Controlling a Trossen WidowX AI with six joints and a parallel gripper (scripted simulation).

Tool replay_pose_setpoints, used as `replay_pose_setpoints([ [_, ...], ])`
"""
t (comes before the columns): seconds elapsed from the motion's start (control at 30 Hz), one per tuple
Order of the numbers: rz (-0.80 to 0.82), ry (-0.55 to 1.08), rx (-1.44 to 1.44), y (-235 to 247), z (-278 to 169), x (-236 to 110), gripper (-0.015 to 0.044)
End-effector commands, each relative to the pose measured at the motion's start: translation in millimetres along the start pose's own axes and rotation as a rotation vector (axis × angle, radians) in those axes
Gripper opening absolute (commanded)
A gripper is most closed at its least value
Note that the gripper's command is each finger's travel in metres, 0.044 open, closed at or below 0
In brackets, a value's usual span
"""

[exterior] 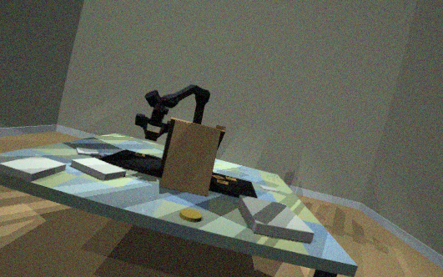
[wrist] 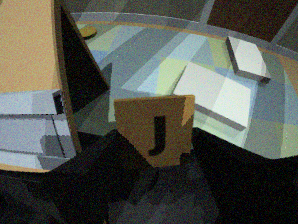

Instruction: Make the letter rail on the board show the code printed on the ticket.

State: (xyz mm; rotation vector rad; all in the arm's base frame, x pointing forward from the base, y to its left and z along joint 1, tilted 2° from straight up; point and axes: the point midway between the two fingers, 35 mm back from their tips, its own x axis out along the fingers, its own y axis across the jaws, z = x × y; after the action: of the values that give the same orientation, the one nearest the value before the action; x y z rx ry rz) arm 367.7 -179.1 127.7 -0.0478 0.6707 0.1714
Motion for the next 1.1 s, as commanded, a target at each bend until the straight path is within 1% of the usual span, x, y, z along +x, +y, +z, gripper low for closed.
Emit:
replay_pose_setpoints([
  [0.0, -0.005, 0.0, 0.004, 1.5, 0.1, -0.2, 0.0],
  [1.07, -0.004, 0.0, 0.005, 17.4, 0.4, 0.0, 0.0],
])
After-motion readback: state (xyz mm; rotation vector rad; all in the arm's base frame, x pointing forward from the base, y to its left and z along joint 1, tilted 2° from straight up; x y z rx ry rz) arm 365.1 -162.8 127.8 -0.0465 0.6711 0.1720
